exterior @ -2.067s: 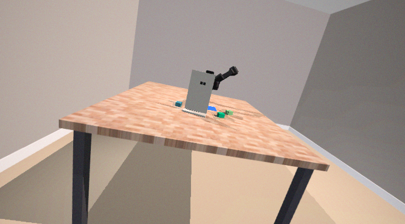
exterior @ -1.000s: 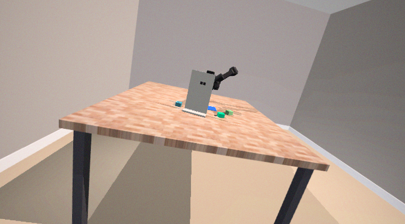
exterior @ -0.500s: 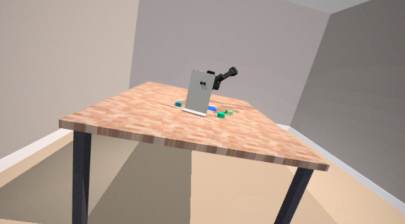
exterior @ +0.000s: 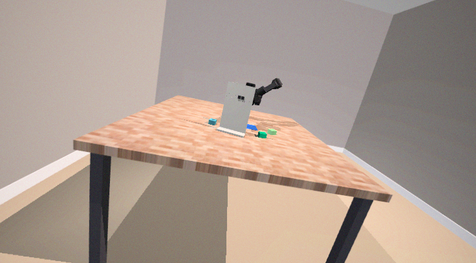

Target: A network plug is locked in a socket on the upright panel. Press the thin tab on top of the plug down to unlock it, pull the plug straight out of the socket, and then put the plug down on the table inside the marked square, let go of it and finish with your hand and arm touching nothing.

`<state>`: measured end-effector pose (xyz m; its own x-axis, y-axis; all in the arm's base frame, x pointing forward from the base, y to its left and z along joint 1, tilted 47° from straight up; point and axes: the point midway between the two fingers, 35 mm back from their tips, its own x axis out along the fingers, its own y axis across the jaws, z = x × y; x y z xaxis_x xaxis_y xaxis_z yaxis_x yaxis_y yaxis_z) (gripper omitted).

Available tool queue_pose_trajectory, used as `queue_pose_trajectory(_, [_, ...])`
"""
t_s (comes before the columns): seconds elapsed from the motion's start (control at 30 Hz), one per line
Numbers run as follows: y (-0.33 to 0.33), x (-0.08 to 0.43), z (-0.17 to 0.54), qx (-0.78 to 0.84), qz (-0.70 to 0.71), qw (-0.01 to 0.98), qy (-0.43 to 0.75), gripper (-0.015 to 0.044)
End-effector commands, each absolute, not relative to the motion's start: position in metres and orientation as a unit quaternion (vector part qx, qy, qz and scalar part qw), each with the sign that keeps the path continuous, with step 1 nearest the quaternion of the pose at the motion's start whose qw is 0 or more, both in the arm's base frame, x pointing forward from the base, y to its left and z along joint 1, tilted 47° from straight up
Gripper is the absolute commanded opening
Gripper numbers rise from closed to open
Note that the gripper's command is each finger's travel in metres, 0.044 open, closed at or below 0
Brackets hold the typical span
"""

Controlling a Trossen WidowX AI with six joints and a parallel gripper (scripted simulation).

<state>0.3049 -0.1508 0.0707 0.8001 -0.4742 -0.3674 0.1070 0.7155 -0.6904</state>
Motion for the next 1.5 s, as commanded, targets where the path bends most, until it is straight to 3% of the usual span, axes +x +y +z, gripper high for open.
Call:
queue_pose_trajectory(0.0, [-0.150, 0.303, 0.070, -0.338, -0.166, 0.885, 0.273, 0.0000])
queue_pose_trajectory(1.3, [-0.190, 0.269, 0.111, -0.339, -0.165, 0.885, 0.274, 0.0000])
queue_pose_trajectory(1.47, [-0.175, 0.271, 0.097, -0.358, -0.102, 0.883, 0.286, 0.0000])
